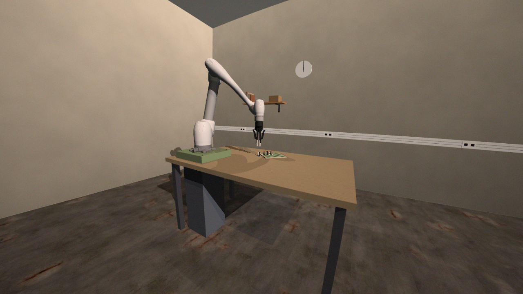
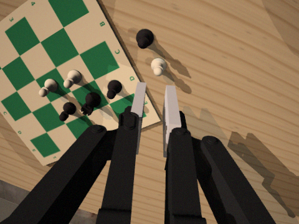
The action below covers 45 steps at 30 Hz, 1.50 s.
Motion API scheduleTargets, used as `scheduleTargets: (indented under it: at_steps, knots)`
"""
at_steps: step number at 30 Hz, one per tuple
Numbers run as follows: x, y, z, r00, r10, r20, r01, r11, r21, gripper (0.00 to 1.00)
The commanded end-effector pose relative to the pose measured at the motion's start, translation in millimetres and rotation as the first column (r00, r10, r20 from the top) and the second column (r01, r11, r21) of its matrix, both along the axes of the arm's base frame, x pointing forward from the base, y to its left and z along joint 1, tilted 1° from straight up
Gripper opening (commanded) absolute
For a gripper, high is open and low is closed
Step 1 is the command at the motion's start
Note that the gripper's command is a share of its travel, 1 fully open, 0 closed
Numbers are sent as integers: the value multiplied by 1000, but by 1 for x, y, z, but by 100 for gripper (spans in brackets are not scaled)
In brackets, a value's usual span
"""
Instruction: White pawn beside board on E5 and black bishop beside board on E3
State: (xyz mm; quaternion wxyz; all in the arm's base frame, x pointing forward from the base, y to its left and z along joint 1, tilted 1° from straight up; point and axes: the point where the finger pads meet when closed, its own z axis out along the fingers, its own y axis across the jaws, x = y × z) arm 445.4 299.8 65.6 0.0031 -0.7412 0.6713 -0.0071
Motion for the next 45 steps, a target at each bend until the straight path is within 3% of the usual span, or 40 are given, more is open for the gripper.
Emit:
scheduleTargets:
  at_steps: [1, 23, 45]
  knots:
    - [-2, -2, -3, 1000, -1, -8, 1, 1000, -2, 20]
    - [-2, -2, -5, 1000, -1, -8, 1, 1000, -2, 20]
    - [-2, -2, -31, 1000, 0, -9, 0, 1000, -2, 20]
